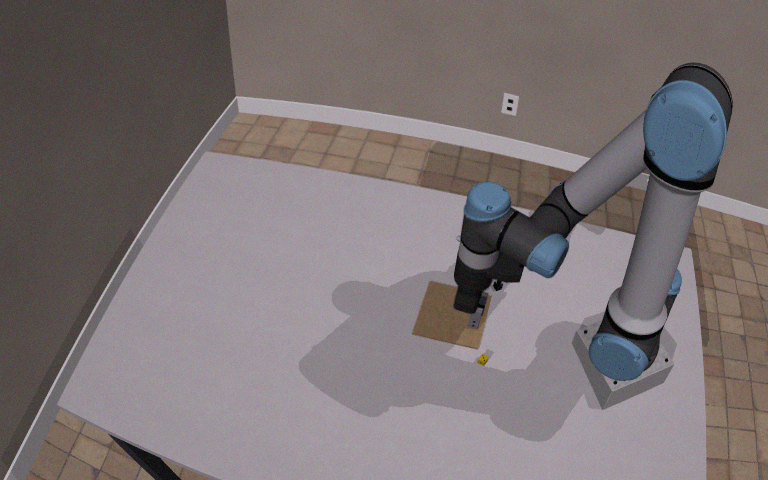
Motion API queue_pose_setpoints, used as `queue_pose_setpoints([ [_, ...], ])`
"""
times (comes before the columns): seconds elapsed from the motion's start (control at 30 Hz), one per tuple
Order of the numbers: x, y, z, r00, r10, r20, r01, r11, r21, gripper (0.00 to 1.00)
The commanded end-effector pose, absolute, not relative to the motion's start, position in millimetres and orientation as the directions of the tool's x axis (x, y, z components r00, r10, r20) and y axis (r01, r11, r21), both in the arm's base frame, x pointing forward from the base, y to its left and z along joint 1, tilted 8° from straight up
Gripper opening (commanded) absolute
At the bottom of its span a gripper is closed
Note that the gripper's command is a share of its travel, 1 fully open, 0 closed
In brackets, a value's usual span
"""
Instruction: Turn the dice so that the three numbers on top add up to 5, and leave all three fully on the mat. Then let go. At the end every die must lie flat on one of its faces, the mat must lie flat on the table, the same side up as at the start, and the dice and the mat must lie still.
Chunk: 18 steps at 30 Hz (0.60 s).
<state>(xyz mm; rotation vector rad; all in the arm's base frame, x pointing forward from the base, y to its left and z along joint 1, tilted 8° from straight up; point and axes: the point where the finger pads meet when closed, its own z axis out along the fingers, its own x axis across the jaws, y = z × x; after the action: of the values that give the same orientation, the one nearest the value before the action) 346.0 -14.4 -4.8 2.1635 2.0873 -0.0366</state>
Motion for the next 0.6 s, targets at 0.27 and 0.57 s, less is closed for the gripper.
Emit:
queue_pose_setpoints([
  [0.27, 345.7, -13.5, 3.9, 0.04, 0.993, -0.111, 0.996, -0.031, 0.081, 0.64],
  [0.57, 343.7, -10.7, 28.8, 0.04, 0.993, -0.111, 0.996, -0.031, 0.081, 0.64],
])
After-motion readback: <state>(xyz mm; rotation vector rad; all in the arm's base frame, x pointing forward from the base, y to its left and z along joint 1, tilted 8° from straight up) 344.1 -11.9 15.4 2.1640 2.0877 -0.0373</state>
